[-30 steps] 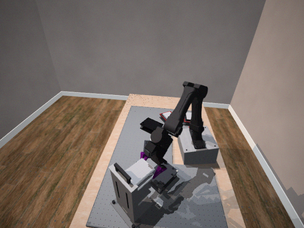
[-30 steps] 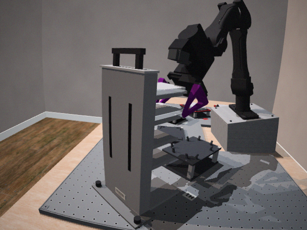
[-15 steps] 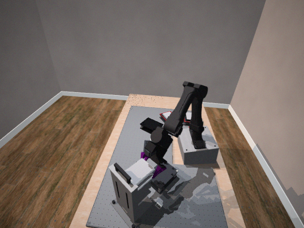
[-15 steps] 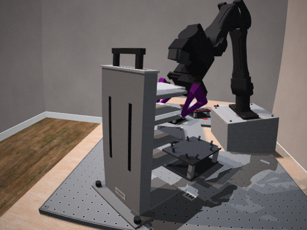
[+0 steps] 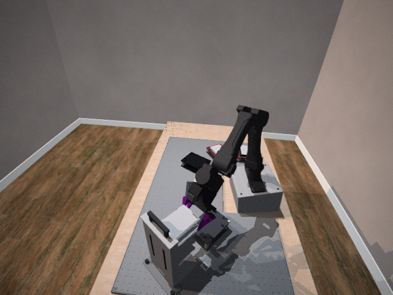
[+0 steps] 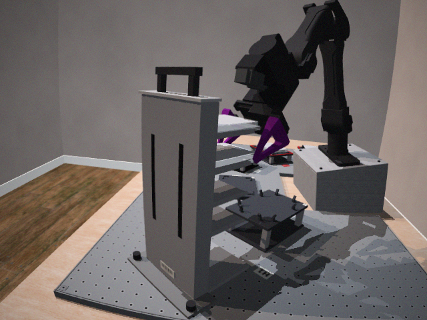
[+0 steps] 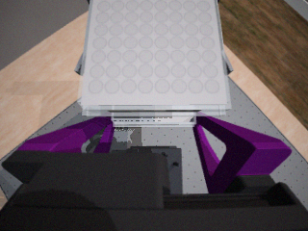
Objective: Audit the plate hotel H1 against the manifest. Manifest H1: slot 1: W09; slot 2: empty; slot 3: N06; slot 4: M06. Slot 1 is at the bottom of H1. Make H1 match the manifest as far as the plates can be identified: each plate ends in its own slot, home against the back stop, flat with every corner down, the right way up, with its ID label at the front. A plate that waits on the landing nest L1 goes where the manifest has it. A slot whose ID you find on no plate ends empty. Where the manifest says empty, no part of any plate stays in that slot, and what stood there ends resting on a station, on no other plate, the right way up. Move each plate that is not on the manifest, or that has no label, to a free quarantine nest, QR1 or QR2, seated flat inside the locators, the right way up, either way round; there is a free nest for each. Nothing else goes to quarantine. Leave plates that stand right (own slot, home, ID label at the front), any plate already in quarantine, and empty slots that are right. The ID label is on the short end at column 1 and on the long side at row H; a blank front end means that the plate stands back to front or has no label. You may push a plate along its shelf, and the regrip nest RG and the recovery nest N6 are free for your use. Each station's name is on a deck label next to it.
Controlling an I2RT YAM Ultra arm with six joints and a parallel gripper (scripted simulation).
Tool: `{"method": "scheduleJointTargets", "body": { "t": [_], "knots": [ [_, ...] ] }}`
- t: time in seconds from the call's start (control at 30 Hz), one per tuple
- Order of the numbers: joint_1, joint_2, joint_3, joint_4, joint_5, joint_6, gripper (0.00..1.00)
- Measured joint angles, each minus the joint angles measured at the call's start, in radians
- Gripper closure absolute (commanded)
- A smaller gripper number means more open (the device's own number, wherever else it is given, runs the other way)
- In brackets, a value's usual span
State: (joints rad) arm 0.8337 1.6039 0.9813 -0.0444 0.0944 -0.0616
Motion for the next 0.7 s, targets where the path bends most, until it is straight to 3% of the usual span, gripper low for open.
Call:
{"method": "scheduleJointTargets", "body": {
  "t": [0.7],
  "knots": [
    [0.002, -0.084, -0.096, 0.009, 0.001, 0.0, 0.14]
  ]
}}
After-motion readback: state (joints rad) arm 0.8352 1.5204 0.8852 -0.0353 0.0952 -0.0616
